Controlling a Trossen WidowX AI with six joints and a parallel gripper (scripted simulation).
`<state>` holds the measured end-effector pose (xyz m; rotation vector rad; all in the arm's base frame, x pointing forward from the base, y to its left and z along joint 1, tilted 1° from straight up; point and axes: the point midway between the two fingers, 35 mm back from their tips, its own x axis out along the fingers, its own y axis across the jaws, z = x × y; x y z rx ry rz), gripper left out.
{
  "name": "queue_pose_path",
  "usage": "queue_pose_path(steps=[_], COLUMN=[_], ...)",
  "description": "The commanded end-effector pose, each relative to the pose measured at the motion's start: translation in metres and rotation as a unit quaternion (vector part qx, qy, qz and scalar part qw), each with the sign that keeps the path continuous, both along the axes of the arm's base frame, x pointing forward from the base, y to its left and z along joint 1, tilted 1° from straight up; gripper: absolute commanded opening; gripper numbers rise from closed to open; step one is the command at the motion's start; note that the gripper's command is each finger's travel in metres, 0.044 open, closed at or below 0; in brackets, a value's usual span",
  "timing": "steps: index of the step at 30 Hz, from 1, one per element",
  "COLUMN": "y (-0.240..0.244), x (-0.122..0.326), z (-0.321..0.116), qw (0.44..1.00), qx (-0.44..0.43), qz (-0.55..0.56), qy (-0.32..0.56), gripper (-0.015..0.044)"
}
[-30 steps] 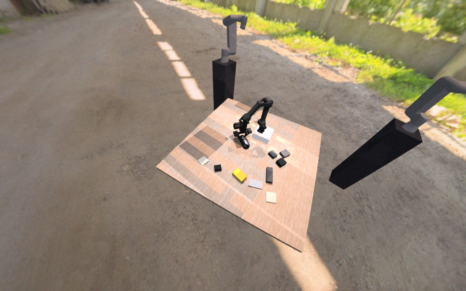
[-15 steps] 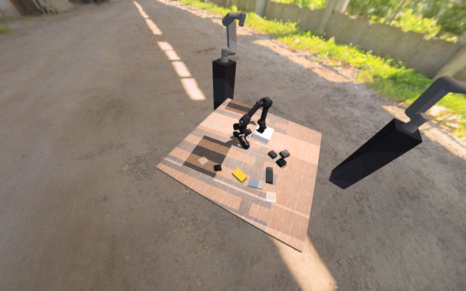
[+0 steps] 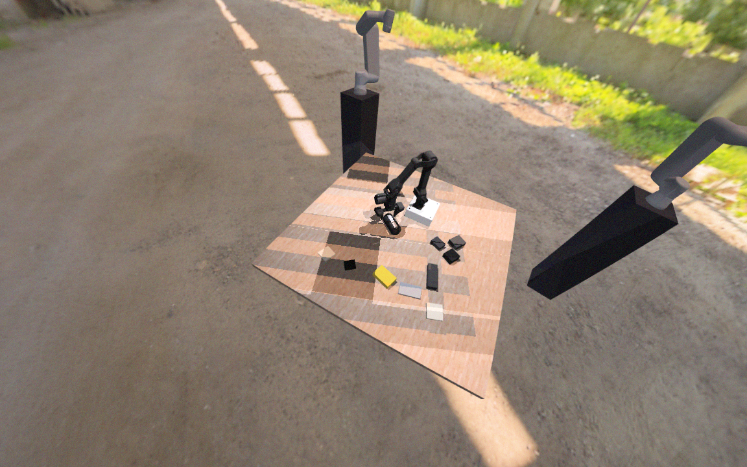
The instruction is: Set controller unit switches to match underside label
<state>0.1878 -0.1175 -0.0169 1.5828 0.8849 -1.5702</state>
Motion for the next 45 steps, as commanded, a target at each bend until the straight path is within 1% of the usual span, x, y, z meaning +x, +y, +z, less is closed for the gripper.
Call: queue_pose_path(steps=[1, 8, 27, 30, 36, 43, 44, 45], y=[0.001, 0.052, 0.054, 0.054, 0.053, 0.052, 0.052, 0.052], x=[0.001, 0.029, 0.029, 0.029, 0.032, 0.035, 0.035, 0.036], z=[0.001, 0.040, 0.041, 0.041, 0.044, 0.047, 0.048, 0.048], qw=[1.000, 1.000, 1.000, 1.000, 0.984, 0.932, 0.922, 0.911], qx=[0.000, 0.003, 0.003, 0.003, 0.007, 0.016, 0.018, 0.019], qz=[0.000, 0.000, 0.000, 0.018, 0.177, 0.361, 0.387, 0.412], qy=[0.000, -0.002, -0.002, 0.000, 0.012, 0.024, 0.025, 0.026], gripper=[0.0440, 0.0440, 0.0440, 0.0361, 0.0204, 0.0020, 0.0000, 0.0000])
